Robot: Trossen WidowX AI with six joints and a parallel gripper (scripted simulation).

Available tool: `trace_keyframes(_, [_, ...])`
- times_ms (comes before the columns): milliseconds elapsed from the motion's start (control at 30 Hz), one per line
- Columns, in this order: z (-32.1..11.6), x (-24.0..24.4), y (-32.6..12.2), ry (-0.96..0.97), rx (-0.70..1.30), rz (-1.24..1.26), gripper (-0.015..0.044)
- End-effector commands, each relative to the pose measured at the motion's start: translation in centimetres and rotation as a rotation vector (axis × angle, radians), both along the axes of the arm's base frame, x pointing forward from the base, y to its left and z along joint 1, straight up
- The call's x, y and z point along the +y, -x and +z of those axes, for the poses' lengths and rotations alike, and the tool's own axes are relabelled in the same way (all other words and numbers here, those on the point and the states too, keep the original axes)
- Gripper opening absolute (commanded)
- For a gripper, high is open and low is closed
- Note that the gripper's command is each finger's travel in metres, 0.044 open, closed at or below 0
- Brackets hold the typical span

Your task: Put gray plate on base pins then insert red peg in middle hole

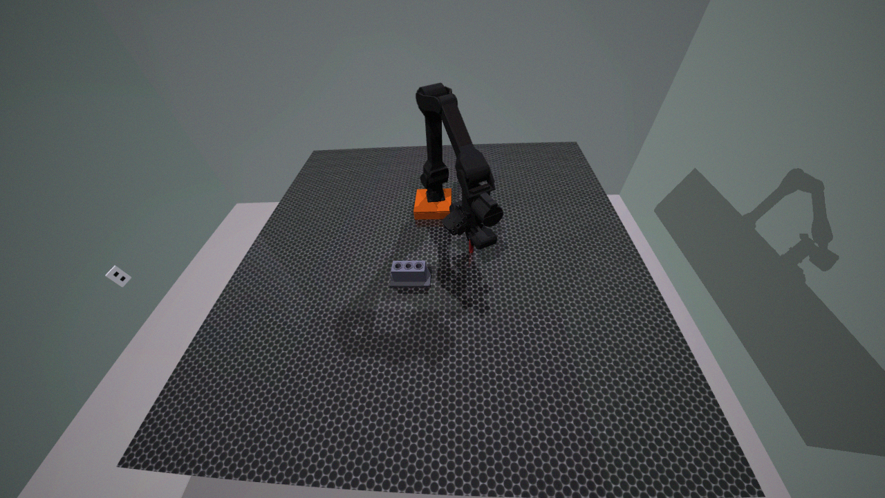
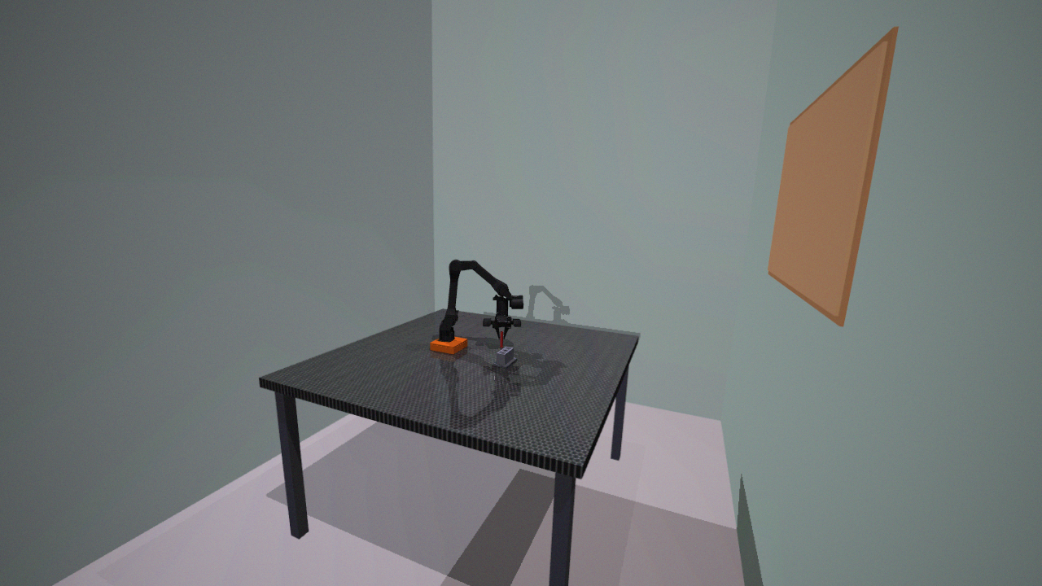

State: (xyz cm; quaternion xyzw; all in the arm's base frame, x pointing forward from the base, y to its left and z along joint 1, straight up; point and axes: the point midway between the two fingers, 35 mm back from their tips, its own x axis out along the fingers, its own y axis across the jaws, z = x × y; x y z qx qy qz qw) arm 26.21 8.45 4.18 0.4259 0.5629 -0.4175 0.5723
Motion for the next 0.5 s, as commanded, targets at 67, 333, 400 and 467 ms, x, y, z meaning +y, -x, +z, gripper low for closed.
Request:
trace_keyframes(67, [-0.05, 0.05, -0.02, -0.003, 0.000, -0.005, 0.0000])
trace_keyframes(333, [-0.05, 0.05, -0.02, -0.003, 0.000, -0.005, 0.0000])
trace_keyframes(400, [0.10, 0.06, -0.05, -0.003, 0.000, -0.005, 0.0000])
trace_keyframes(467, [0.44, 0.08, -0.11, -0.003, 0.000, -0.005, 0.0000])
